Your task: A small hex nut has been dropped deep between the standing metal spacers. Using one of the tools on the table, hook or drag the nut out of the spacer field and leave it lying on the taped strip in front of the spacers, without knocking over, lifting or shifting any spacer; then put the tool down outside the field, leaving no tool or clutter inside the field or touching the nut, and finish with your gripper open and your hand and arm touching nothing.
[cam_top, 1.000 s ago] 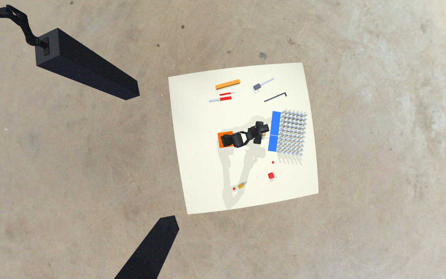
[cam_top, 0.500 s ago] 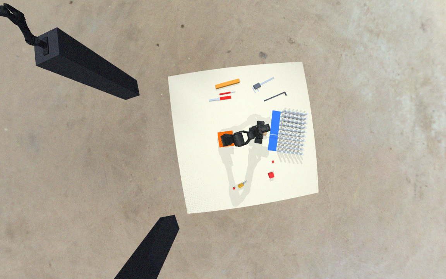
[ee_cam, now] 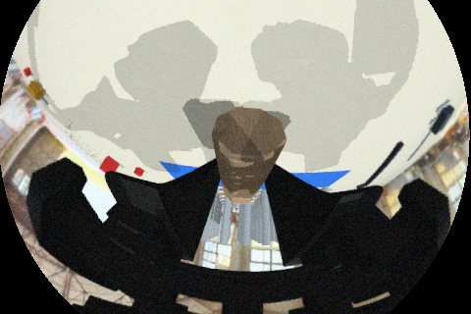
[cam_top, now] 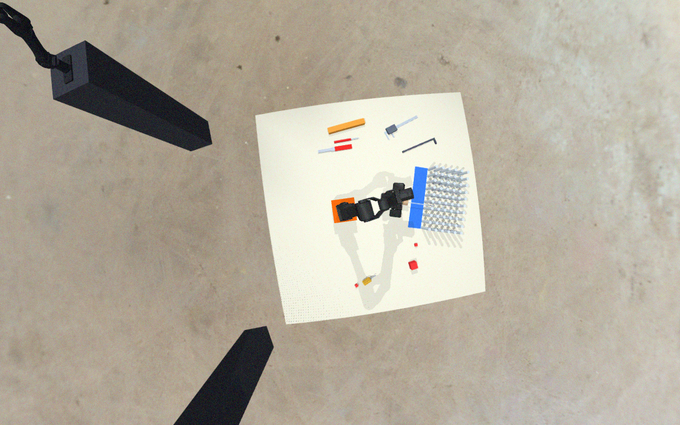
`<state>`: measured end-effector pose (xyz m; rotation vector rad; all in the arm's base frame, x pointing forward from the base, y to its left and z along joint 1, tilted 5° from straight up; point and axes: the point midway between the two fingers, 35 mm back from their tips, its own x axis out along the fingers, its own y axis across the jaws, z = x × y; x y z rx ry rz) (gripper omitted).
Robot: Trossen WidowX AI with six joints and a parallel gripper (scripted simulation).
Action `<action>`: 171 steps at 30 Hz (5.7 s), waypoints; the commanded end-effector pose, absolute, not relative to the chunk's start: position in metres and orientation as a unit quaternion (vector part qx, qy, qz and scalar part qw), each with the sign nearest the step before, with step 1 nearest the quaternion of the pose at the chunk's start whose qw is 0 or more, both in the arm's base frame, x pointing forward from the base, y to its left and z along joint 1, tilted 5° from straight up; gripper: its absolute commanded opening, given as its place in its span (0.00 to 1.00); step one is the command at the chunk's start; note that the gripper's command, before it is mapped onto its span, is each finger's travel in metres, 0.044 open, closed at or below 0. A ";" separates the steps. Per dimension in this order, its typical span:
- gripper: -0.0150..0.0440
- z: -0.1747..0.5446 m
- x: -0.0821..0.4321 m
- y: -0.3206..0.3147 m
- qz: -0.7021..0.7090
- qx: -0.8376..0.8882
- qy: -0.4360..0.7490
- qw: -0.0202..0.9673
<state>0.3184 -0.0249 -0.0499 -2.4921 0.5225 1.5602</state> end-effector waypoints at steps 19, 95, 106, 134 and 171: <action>0.25 -0.049 0.335 -0.030 0.519 -0.834 0.172 0.077; 0.25 -0.050 0.379 -0.048 0.517 -0.835 0.172 0.077; 0.25 -0.050 0.385 -0.050 0.516 -0.835 0.172 0.077; 0.25 -0.066 0.385 -0.051 0.516 -0.835 0.172 0.077; 0.25 -0.069 0.369 -0.047 0.517 -0.835 0.174 0.077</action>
